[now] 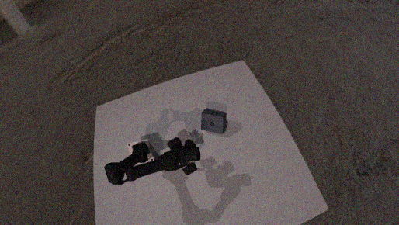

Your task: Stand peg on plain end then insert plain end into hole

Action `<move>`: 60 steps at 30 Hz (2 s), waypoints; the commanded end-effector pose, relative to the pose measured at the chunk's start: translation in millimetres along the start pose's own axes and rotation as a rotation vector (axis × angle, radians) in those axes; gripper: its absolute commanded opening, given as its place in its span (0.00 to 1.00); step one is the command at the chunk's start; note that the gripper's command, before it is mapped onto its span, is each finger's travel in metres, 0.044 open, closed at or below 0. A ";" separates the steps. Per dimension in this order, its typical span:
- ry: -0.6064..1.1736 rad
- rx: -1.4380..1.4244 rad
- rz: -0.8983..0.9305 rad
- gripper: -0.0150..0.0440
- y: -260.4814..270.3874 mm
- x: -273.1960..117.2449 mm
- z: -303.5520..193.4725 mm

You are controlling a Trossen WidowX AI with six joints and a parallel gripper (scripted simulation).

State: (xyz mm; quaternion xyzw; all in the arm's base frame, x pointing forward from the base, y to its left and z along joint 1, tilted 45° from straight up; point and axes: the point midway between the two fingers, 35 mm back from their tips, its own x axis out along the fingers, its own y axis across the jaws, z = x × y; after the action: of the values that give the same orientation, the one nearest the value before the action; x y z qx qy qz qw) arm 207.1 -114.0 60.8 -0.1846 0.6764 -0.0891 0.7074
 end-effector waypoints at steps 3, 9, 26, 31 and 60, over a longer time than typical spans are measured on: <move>0.126 -0.024 -0.118 1.00 -6.1 -1.4 3.1; 0.231 -0.068 -0.278 1.00 -13.0 -6.9 12.5; 0.237 0.046 -0.369 1.00 -15.8 -9.5 18.3; 0.213 0.172 -0.384 1.00 -16.0 -8.8 18.2; 0.062 0.898 -0.449 1.00 -17.7 -4.5 17.2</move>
State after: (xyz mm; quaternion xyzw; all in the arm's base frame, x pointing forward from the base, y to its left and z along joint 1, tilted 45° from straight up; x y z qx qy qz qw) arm 226.2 -125.2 72.1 -0.0198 0.5529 -0.5085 0.6598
